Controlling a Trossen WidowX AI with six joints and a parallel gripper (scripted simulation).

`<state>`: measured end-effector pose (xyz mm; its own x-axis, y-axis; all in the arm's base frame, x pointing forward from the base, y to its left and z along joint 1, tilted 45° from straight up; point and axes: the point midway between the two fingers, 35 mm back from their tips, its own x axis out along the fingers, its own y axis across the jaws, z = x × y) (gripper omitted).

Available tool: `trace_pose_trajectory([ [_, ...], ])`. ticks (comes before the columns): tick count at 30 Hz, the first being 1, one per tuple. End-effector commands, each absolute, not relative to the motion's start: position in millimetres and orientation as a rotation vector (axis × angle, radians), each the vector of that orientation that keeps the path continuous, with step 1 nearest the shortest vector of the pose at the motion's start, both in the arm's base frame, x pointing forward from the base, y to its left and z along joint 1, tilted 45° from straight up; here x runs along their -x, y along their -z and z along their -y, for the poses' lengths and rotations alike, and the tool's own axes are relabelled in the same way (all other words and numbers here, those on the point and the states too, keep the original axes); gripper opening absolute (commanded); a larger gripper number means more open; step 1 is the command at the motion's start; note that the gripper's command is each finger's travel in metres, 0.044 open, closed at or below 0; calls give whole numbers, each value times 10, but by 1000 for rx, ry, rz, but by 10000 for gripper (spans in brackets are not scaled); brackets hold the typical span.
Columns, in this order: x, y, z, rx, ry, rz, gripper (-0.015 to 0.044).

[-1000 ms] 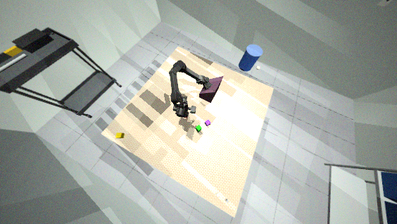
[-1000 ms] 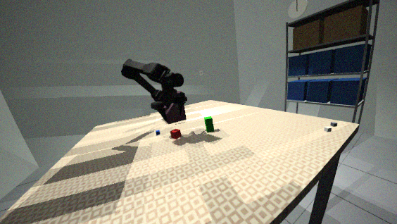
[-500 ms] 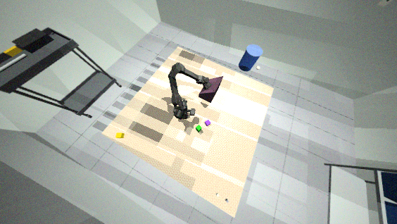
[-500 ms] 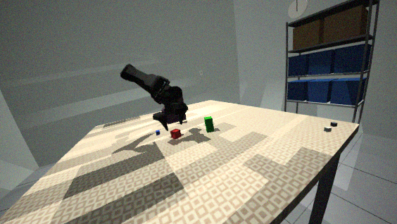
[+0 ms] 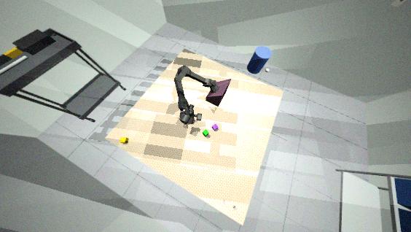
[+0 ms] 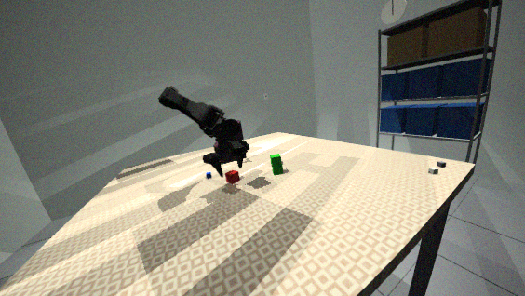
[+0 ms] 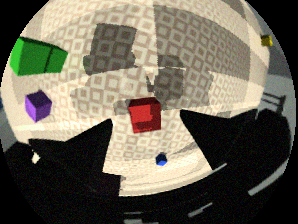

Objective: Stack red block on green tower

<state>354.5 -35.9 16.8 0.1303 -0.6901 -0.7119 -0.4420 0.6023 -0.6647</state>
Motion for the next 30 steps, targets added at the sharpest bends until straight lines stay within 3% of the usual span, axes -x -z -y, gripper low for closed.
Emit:
trace_pose_trajectory([
  [1,-3528,-103,419,1011,232,-1511,440],
  [30,-3546,58,588,1013,234,-1511,440],
])
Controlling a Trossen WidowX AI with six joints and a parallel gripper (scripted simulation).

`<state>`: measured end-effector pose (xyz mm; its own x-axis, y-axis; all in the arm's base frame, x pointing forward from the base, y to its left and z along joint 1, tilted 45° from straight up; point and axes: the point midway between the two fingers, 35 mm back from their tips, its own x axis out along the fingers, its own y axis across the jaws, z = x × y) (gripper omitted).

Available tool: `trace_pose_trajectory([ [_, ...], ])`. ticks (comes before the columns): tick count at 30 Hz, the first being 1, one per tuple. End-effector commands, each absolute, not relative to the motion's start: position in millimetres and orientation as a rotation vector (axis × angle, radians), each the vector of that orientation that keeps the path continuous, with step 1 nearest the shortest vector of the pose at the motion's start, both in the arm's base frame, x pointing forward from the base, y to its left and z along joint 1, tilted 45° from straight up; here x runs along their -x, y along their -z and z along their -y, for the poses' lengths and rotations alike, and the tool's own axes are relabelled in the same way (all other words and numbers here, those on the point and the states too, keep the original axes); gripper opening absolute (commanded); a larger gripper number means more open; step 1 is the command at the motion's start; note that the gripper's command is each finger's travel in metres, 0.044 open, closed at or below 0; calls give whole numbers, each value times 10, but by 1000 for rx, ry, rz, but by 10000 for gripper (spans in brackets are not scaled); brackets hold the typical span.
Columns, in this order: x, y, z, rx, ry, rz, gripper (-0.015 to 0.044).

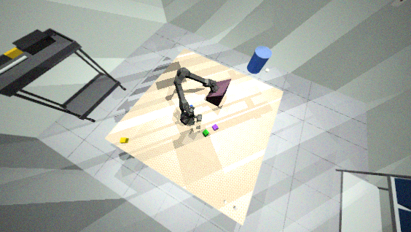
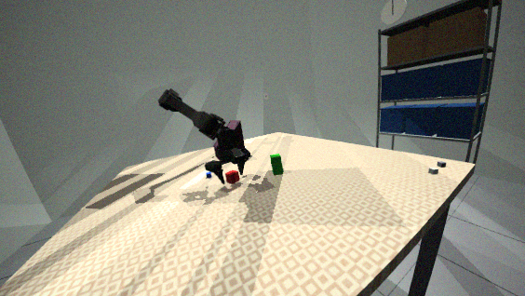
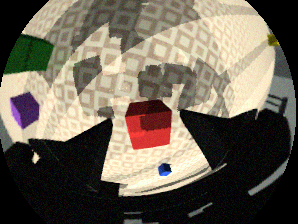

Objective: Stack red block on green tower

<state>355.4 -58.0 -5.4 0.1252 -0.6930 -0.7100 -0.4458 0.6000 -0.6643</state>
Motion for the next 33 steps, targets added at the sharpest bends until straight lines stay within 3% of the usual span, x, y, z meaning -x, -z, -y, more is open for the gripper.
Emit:
trace_pose_trajectory([
  [1,-3544,53,583,1012,234,-1511,440],
  [12,-3544,53,583,1012,234,-1511,151],
  [18,-3544,53,583,1012,234,-1511,111],
  [22,-3539,-10,515,1012,234,-1511,6],
  [33,-3478,-388,135,1010,232,-1511,0],
])
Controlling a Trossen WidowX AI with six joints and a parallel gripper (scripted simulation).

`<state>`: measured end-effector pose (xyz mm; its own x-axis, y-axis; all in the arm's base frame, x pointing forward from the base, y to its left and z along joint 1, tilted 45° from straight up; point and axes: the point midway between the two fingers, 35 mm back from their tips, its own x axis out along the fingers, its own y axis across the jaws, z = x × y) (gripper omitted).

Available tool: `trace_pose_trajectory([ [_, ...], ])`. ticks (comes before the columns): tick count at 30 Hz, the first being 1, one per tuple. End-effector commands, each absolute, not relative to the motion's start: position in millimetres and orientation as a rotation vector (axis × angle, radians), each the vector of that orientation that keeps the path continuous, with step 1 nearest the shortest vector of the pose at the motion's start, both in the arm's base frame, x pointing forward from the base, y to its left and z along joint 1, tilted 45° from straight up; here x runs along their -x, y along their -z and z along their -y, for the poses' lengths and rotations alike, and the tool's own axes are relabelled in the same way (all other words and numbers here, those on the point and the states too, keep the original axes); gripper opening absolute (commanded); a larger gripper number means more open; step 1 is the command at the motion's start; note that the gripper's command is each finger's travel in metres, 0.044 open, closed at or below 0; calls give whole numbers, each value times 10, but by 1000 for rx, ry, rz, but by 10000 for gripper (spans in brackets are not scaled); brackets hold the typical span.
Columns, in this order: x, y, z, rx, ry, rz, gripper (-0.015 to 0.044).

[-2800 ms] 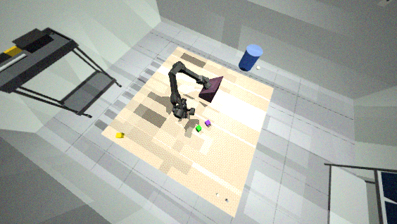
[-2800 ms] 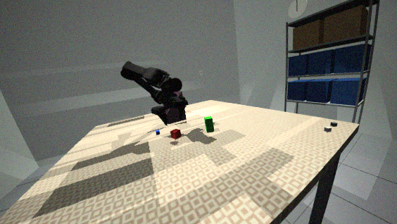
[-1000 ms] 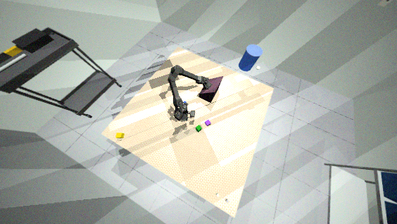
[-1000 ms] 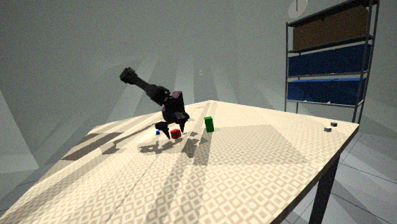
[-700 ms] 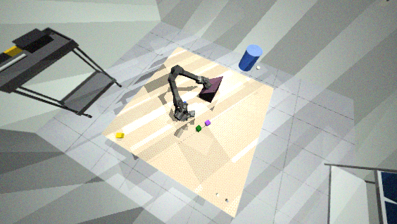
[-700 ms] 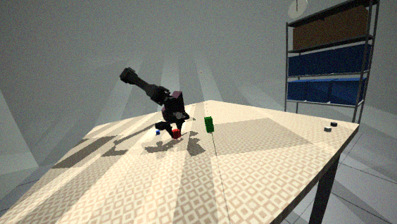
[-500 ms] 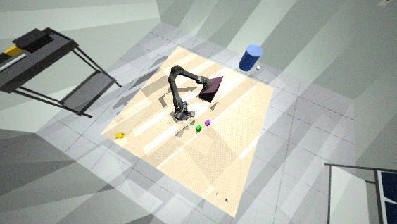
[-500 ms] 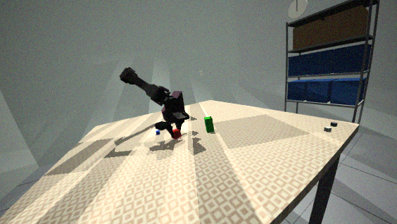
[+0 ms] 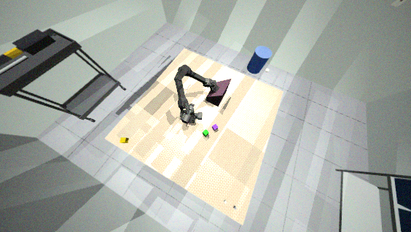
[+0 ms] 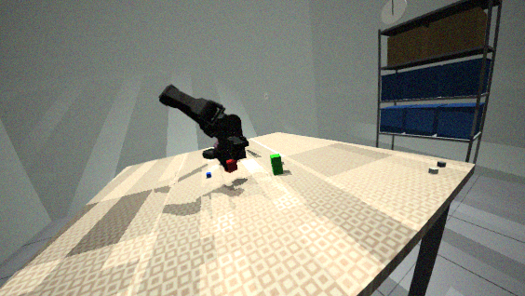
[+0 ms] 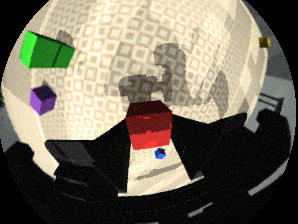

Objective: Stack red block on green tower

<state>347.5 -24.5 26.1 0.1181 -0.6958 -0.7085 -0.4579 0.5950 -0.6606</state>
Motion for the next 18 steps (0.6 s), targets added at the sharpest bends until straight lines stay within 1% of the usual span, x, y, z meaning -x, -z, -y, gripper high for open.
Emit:
trace_pose_trajectory([
  [1,-3472,-424,99,1010,232,-1511,0],
  [10,-3418,-731,-206,1009,230,-1511,0],
  [18,-3406,-760,-244,1010,230,-1512,0],
])
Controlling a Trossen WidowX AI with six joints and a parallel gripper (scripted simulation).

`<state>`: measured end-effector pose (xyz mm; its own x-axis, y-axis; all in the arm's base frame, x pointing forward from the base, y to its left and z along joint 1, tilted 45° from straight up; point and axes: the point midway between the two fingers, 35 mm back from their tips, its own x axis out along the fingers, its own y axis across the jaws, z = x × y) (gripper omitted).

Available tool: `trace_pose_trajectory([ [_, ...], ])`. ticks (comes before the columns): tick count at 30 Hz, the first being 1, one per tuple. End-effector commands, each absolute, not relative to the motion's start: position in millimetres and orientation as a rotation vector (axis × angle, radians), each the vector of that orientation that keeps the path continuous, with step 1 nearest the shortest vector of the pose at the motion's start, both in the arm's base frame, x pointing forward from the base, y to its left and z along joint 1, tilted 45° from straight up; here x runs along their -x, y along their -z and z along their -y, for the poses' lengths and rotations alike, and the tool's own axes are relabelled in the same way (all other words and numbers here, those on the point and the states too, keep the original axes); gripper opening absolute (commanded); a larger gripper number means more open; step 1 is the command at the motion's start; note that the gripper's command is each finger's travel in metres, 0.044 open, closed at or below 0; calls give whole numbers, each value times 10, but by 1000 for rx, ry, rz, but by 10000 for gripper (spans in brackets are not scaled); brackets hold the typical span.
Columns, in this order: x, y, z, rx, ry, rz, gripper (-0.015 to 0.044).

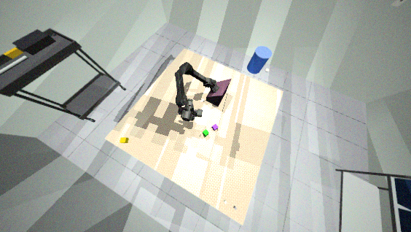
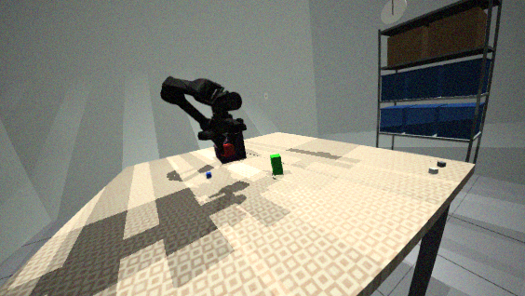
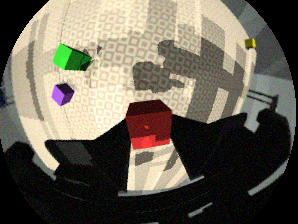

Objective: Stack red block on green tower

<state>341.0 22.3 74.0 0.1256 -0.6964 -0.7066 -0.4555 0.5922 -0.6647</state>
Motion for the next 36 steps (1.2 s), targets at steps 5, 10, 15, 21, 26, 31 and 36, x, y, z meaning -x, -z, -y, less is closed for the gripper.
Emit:
trace_pose_trajectory([
  [5,-3465,-707,-336,1007,228,-1511,0],
  [10,-3574,-578,-519,1005,224,-1510,0],
  [15,-3668,-439,-703,1003,222,-1510,0],
  [21,-3758,-254,-923,1001,221,-1509,0],
  [26,-3806,-83,-1107,1000,220,-1509,0],
  [31,-3835,99,-1287,1000,221,-1509,0],
  [36,-3834,294,-1464,1000,223,-1508,0],
])
